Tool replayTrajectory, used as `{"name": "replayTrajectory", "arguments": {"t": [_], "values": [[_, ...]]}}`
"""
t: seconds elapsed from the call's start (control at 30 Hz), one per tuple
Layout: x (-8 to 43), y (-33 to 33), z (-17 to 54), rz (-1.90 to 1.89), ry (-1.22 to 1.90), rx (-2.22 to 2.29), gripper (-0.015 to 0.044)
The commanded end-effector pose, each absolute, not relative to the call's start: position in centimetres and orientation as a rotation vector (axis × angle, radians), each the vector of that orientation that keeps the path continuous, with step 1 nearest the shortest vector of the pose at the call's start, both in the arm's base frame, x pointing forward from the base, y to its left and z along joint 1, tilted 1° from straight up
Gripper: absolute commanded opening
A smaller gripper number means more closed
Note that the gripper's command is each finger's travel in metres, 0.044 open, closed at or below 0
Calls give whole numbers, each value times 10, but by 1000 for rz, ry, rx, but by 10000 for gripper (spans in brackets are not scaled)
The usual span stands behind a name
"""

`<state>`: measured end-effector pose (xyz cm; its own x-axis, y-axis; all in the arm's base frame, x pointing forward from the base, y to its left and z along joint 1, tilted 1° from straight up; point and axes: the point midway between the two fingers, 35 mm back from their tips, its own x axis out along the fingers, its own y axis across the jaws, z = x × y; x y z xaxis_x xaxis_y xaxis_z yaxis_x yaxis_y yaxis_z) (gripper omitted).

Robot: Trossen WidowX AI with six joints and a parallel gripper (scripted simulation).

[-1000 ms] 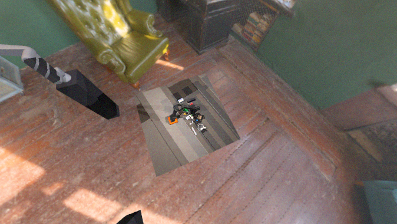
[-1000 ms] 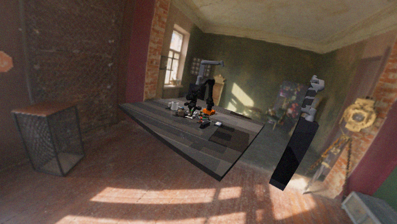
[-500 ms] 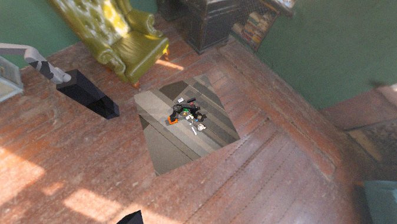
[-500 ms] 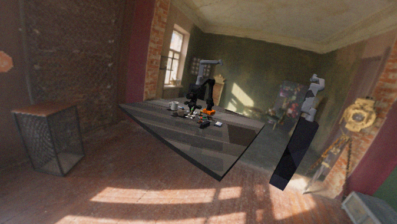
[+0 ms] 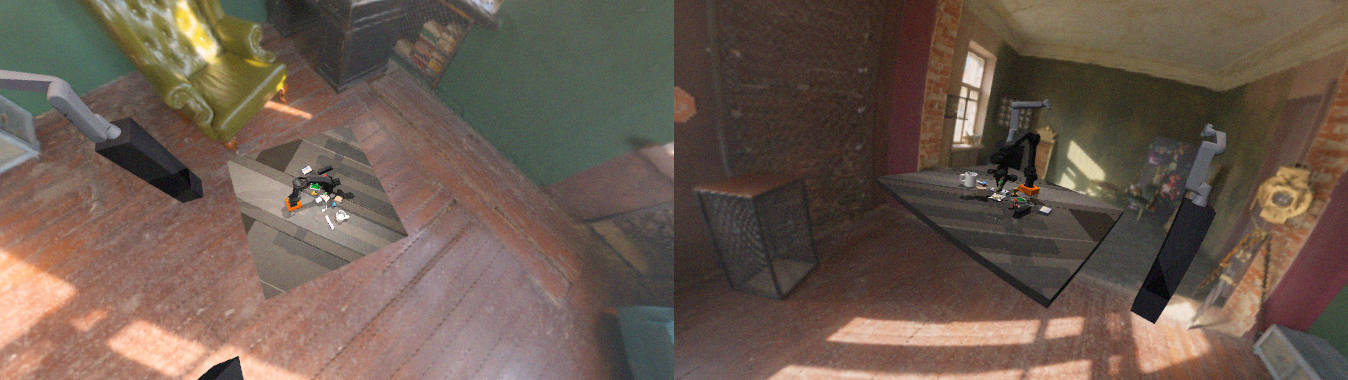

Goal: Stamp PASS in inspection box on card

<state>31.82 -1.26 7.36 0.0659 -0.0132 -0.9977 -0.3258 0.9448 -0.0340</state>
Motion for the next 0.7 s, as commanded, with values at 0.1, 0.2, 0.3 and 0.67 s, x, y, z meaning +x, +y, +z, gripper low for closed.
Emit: {"name": "replayTrajectory", "arguments": {"t": [0.1, 0.2, 0.3, 0.67], "values": [[317, -12, 86, 248, 1490, -277, 0], [317, -12, 91, 248, 1490, -277, 0], [316, -12, 96, 248, 1490, -277, 0], [296, -33, 104, 246, 1493, -278, 0]]}}
